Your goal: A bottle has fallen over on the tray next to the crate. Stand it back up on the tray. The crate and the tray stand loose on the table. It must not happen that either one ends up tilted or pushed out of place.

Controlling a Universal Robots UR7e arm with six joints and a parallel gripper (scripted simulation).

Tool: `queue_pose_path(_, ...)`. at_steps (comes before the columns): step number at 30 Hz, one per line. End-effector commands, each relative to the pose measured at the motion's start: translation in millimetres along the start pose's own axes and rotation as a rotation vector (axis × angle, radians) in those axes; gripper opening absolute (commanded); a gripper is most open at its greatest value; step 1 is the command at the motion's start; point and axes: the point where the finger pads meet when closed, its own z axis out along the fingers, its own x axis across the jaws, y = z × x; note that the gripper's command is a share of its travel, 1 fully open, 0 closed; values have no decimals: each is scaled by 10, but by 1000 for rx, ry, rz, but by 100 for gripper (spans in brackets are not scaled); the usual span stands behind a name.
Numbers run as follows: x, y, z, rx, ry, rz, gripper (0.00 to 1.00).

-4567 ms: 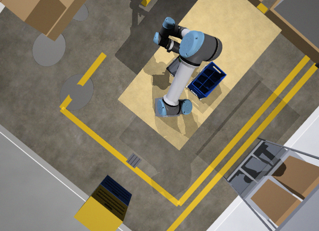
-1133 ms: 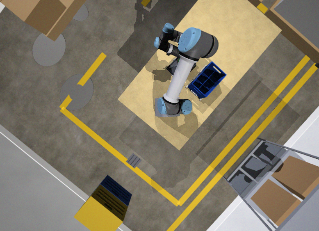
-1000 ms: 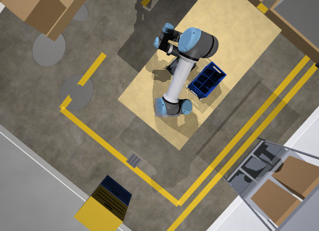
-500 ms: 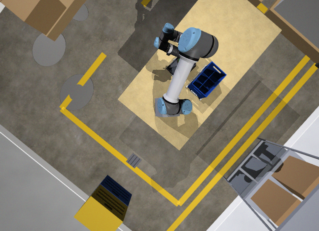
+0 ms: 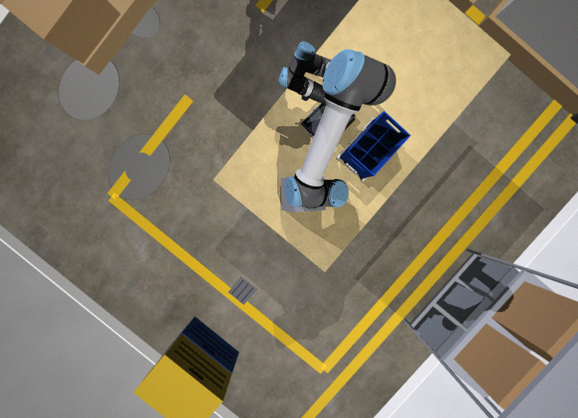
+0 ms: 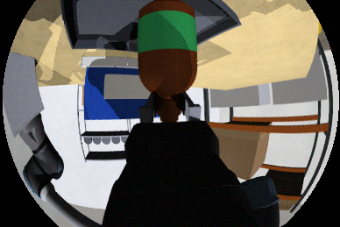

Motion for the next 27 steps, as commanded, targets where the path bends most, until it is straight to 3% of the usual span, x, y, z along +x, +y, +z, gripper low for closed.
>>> queue_pose_path(1, 2, 6, -2, 0, 0, 1, 0)
queue_pose_path(2, 2, 6, -2, 0, 0, 1, 0)
queue_pose_path(3, 2, 6, -2, 0, 0, 1, 100)
queue_pose_path(27, 2, 6, -2, 0, 0, 1, 100)
